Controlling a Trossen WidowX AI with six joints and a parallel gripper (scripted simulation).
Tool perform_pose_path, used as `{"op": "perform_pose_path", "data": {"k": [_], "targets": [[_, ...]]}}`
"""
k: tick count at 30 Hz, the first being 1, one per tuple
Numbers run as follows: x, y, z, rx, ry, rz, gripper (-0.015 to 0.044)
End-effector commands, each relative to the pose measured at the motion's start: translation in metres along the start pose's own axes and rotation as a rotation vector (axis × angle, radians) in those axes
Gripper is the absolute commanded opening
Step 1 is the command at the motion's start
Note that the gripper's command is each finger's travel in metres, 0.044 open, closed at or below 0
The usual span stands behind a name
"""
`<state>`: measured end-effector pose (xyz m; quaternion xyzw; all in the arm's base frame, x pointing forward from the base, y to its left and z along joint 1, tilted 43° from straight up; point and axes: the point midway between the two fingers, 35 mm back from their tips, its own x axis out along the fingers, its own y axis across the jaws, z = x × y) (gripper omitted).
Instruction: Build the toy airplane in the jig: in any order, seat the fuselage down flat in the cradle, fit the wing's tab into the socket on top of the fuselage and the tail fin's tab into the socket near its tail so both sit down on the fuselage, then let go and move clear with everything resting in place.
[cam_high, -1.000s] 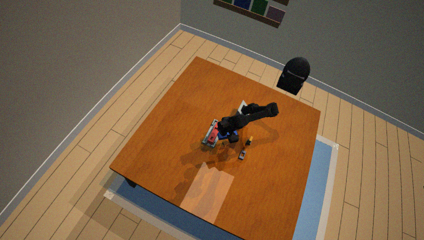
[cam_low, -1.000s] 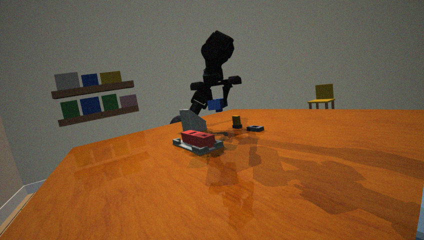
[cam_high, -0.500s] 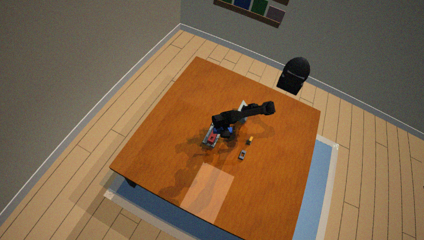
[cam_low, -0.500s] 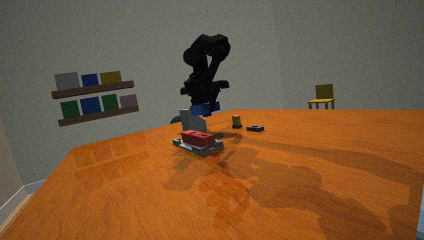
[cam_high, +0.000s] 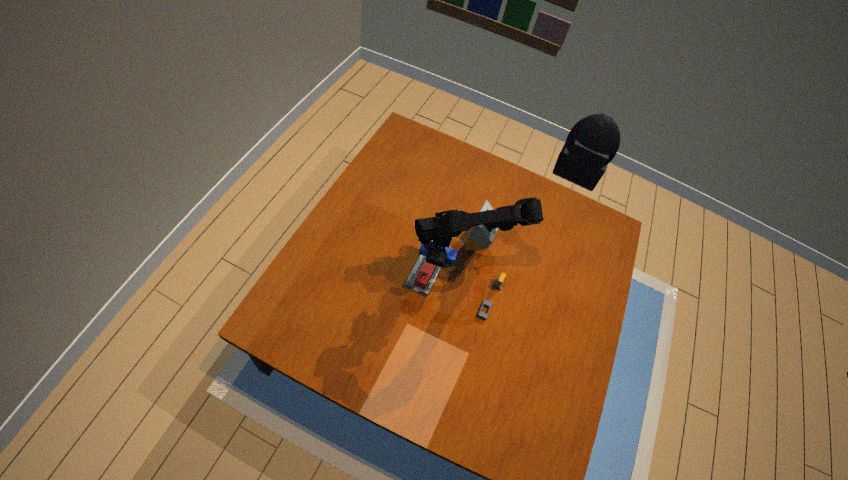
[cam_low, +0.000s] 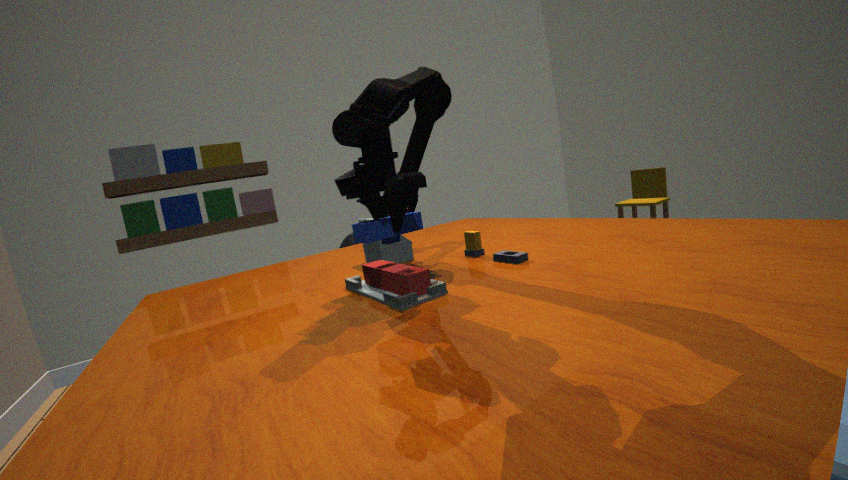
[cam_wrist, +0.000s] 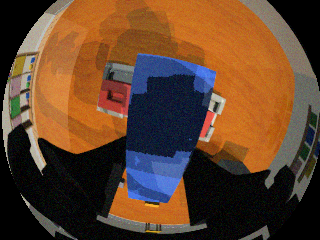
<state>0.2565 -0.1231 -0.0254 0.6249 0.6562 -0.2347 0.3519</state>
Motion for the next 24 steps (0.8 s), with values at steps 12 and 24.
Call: {"op": "perform_pose_path", "data": {"k": [12,24], "targets": [[0.0079,-0.0159,0.0124,0.124,0.01,-0.006,0.0184],[0.0079,-0.0159,0.0125,0.124,0.01,-0.006,0.0195]]}}
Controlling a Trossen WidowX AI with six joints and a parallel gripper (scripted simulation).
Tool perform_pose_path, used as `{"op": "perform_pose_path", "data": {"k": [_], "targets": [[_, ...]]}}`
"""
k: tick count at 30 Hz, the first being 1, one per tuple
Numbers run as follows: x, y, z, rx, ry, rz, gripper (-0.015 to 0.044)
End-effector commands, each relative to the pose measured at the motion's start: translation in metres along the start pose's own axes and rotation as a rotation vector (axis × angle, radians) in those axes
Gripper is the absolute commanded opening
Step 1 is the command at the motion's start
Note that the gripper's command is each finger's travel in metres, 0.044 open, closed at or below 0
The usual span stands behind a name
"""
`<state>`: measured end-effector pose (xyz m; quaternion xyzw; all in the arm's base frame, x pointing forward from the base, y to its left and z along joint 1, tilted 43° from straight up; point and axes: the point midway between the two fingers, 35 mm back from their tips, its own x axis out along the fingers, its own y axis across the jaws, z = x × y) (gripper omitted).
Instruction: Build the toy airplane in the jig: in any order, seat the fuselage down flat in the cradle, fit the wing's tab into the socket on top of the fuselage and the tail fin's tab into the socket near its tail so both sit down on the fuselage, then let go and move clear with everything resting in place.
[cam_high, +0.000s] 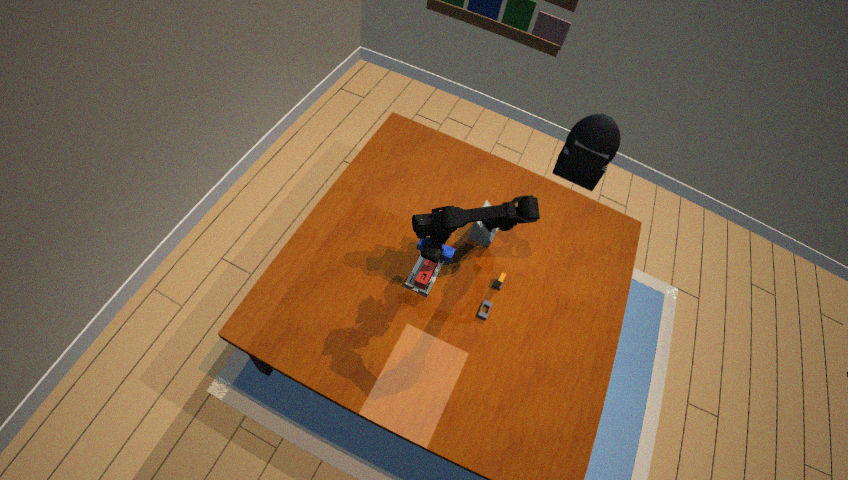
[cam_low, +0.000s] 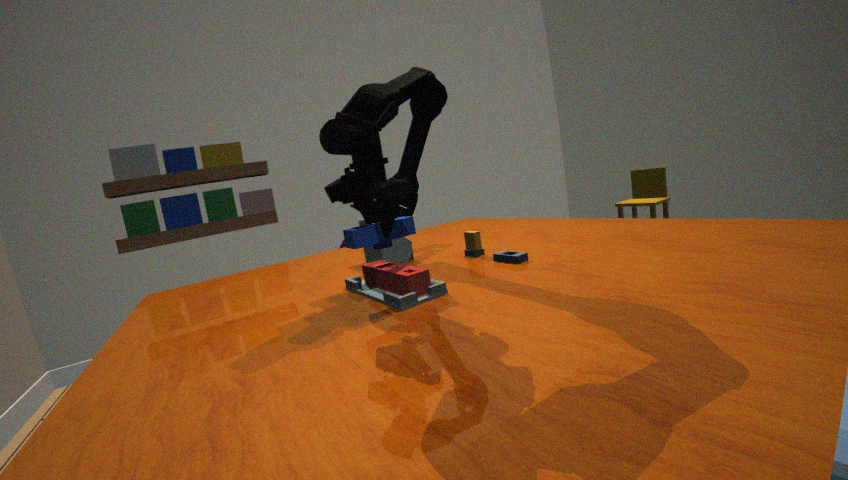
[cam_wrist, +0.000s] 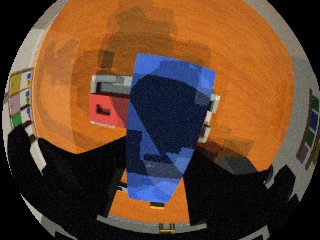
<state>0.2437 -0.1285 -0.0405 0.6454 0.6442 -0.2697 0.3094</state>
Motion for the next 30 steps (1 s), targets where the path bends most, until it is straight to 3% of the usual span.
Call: {"op": "perform_pose_path", "data": {"k": [1,30], "targets": [[0.0,-0.001,0.001,0.005,-0.003,-0.003,0.0195],[0.04,-0.001,0.002,0.005,-0.002,-0.003,0.0195]]}}
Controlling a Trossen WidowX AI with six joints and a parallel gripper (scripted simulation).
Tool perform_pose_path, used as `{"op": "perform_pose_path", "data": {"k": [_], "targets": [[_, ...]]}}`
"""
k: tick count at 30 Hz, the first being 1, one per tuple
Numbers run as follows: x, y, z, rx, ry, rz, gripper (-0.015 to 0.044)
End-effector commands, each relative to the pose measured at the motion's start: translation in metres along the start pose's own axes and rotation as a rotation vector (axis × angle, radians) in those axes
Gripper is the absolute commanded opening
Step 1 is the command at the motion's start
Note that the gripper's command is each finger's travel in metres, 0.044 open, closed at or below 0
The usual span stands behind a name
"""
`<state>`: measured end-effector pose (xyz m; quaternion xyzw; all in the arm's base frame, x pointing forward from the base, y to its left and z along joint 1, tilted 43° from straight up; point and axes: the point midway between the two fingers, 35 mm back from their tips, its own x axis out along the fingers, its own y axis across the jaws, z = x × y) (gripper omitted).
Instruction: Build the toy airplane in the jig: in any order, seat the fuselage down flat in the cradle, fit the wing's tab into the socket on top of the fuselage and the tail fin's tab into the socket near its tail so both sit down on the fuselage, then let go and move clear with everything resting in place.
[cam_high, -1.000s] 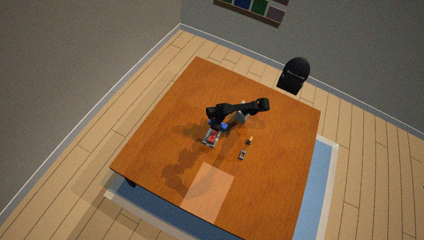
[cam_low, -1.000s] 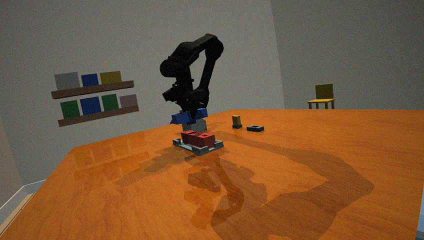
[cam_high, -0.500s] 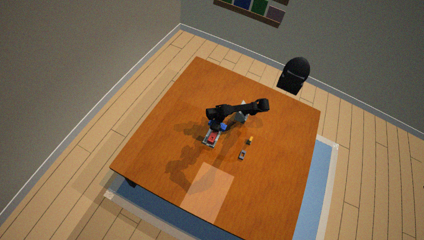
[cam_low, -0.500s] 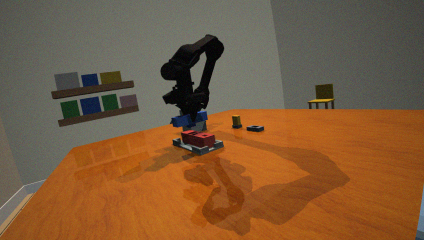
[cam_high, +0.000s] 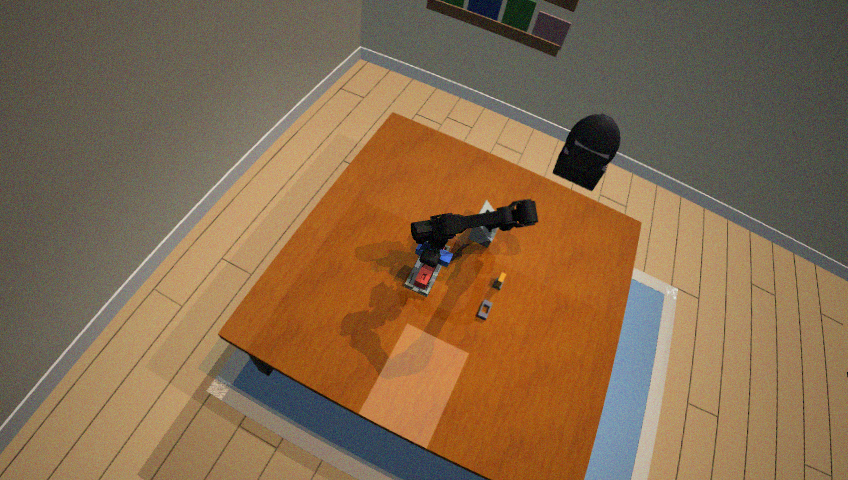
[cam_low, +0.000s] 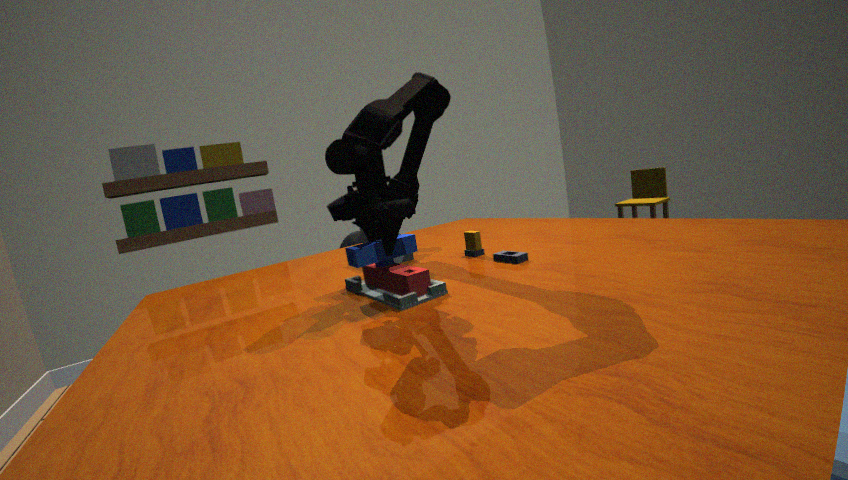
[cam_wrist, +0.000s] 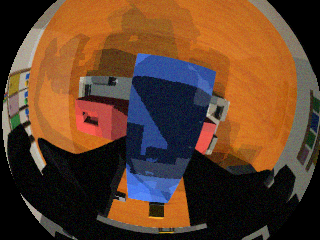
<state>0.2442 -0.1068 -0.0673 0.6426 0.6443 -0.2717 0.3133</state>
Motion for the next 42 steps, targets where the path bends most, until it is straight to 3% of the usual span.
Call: {"op": "perform_pose_path", "data": {"k": [1,9,14,30,36,42], "targets": [[0.006,-0.001,0.0,0.009,0.007,0.0,0.0195],[0.004,-0.001,0.0,0.001,0.002,-0.002,0.0161],[0.004,-0.001,0.0,0.001,0.002,-0.002,0.003],[0.004,-0.001,0.0,0.001,0.002,-0.002,0.044],[0.001,0.0,0.0,0.001,0.002,-0.002,0.044],[-0.078,-0.001,0.001,0.01,0.004,-0.001,0.044]]}}
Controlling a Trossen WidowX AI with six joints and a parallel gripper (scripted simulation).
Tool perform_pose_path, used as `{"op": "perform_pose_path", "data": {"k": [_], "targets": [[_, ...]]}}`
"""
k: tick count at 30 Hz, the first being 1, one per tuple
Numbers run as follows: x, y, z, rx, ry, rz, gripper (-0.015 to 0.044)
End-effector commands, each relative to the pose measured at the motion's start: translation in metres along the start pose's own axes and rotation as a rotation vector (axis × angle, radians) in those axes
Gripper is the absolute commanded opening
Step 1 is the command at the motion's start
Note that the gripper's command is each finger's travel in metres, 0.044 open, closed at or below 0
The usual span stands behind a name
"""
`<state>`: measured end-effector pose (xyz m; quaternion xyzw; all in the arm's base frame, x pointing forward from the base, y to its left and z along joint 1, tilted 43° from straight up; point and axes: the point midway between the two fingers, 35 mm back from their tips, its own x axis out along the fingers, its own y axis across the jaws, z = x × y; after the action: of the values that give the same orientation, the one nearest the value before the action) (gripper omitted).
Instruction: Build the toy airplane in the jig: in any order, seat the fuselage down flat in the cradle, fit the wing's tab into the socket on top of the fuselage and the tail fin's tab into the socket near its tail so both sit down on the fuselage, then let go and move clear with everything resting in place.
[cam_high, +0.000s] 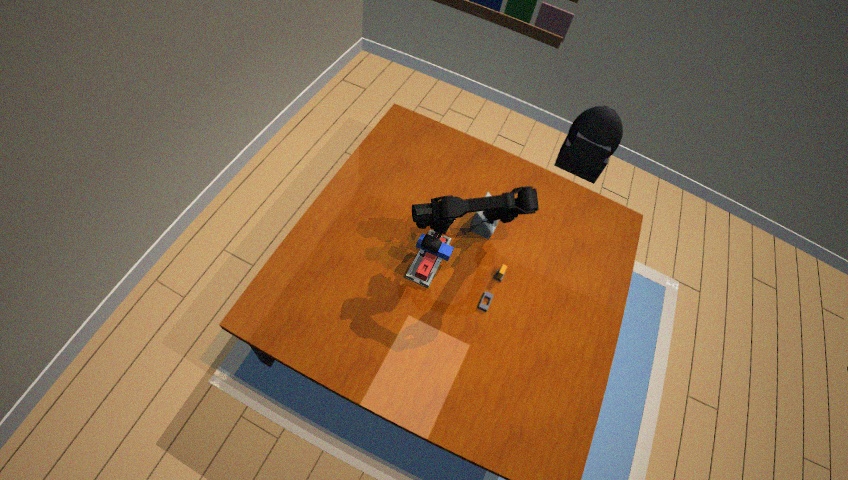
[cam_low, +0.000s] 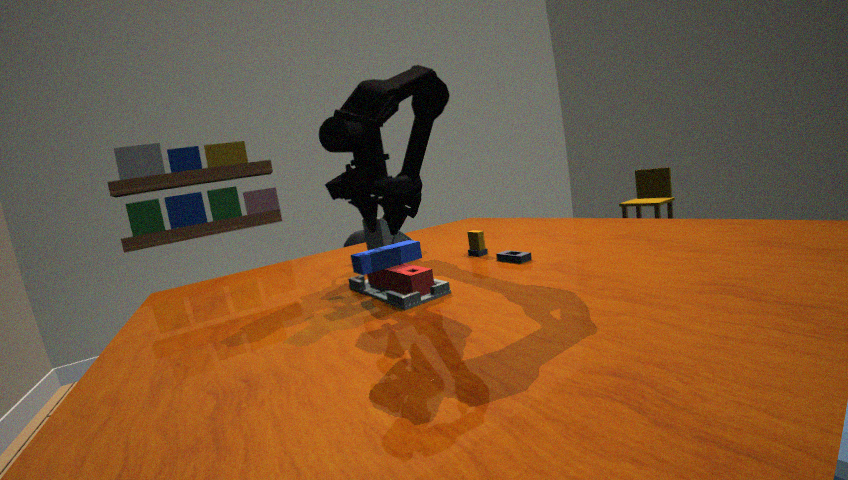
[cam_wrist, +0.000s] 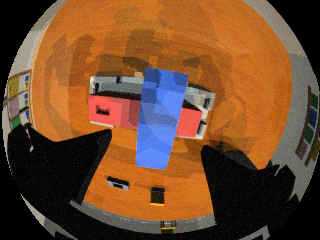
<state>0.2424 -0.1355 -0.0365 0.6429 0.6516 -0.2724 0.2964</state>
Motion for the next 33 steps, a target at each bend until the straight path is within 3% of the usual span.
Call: {"op": "perform_pose_path", "data": {"k": [1,8,23,33], "targets": [[-0.0391,-0.0008,-0.0013,-0.009,-0.021,0.017,0.044],[-0.0393,0.0013,0.0031,-0.069,-0.022,0.017,0.044],[-0.0396,0.0024,0.0035,-1.459,-0.03,-0.001,0.044],[-0.0396,0.0024,0.0035,-1.52,-0.03,-0.002,0.044]]}}
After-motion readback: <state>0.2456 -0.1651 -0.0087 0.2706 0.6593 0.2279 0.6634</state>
